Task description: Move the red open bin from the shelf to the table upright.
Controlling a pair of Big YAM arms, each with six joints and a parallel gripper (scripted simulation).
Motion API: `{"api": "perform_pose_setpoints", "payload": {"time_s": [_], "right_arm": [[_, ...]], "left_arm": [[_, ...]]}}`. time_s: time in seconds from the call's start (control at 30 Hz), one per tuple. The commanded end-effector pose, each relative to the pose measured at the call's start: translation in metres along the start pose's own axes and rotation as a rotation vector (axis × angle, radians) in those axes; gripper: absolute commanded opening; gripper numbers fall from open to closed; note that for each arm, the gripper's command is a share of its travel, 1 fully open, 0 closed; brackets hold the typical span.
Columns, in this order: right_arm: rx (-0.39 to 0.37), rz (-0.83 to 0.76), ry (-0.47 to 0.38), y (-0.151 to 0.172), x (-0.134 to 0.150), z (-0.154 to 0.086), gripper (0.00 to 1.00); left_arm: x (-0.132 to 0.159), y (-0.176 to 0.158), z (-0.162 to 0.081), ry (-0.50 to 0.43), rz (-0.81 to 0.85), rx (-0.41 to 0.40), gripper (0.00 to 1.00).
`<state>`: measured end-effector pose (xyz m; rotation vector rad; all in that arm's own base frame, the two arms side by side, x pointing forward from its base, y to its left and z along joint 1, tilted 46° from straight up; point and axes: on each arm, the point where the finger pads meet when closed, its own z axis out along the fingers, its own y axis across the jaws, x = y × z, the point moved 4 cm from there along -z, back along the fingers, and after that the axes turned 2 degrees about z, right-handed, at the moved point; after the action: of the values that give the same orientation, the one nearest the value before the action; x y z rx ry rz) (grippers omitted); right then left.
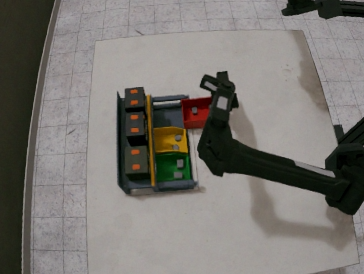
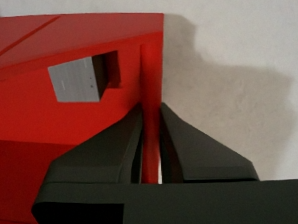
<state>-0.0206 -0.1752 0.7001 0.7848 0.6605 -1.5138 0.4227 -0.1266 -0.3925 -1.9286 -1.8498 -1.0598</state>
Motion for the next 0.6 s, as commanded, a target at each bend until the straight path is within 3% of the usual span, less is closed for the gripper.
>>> {"api": "perform_pose_setpoints", "payload": {"time_s": [0.0, 0.57], "right_arm": [[0.003, -0.019, -0.056, -0.0004, -0.0365, -0.0061, 1.00], [0.003, -0.019, -0.056, -0.0004, -0.0365, -0.0061, 1.00]], "left_arm": [[-0.0122, -0.0040, -0.0125, -0.013, 0.014, -0.028, 0.00], [-0.0131, -0.0012, -0.0140, -0.016, 0.015, -0.031, 0.00]]}}
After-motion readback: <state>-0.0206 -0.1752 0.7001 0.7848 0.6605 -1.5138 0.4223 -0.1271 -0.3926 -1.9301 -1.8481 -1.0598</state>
